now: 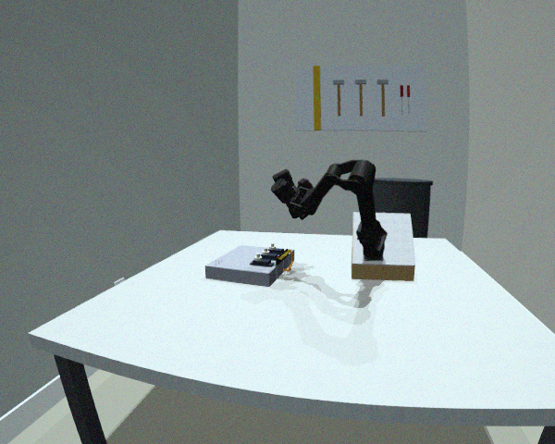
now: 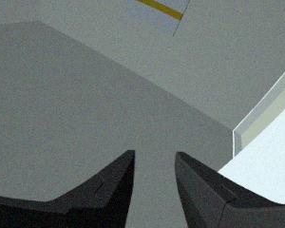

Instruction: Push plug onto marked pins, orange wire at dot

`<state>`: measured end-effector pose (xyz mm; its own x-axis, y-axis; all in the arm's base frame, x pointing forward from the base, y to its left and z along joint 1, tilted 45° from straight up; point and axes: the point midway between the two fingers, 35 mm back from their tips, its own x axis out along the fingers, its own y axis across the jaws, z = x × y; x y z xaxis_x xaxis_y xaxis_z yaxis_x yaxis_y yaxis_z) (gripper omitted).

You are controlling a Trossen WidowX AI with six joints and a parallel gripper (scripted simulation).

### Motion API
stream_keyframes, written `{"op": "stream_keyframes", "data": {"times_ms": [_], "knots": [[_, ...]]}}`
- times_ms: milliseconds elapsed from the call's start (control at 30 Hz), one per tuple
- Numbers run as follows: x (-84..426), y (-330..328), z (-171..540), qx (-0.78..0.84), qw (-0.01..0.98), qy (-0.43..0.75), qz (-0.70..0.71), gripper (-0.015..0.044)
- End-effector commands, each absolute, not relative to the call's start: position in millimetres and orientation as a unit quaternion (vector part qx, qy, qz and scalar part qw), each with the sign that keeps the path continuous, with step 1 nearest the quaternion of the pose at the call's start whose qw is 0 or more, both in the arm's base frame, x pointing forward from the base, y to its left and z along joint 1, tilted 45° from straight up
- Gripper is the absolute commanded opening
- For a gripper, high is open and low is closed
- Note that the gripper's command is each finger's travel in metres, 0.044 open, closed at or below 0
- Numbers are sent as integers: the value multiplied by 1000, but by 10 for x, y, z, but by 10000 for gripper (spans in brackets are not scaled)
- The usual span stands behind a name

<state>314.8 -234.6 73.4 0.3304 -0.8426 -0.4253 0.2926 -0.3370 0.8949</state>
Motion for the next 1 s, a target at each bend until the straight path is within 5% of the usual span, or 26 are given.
{"op": "stream_keyframes", "data": {"times_ms": [0, 967], "knots": [[3218, -2277, 828, 613, 559, -197, -523, 115], [3581, -1628, 1629, 505, 769, -45, -390, 115]]}}
